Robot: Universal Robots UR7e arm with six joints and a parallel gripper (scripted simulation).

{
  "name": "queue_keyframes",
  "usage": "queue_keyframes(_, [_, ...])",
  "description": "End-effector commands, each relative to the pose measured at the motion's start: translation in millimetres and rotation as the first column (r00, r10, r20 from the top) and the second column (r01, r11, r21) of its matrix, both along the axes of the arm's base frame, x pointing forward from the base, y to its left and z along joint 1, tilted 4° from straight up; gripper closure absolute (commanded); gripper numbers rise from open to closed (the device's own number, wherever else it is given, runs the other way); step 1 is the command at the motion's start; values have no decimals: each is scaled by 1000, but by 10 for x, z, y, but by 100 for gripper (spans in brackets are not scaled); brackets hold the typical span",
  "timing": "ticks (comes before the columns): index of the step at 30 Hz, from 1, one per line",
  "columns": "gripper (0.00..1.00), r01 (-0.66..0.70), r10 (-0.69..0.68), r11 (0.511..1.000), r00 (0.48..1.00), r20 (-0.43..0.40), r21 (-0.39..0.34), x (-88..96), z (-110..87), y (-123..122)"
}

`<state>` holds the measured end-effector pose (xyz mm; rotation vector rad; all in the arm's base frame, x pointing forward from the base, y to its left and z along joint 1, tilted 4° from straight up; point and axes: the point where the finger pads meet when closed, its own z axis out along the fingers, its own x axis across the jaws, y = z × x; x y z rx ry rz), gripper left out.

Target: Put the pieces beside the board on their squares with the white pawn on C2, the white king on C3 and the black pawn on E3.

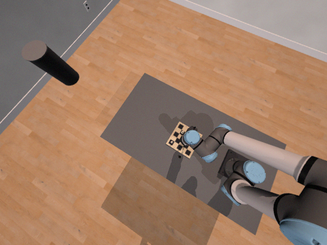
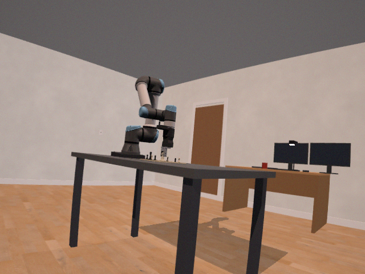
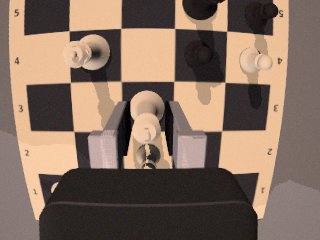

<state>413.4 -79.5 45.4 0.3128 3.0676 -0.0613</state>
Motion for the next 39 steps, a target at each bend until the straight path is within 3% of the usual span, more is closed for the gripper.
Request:
queue_keyframes(1, [37, 0, 0, 1000, 1000, 1, 0, 4, 4, -1])
queue_keyframes(4, [37, 0, 0, 1000, 1000, 1, 0, 4, 4, -1])
queue_keyframes(5, [21, 0, 0, 1000, 1000, 1, 0, 4, 4, -1])
queue_keyframes(21, [21, 0, 0, 1000, 1000, 1, 0, 1, 52, 1])
queue_keyframes(35, [21, 0, 0, 1000, 1000, 1, 0, -35, 704, 31])
queue_keyframes(39, [21, 0, 0, 1000, 1000, 1, 0, -39, 787, 35])
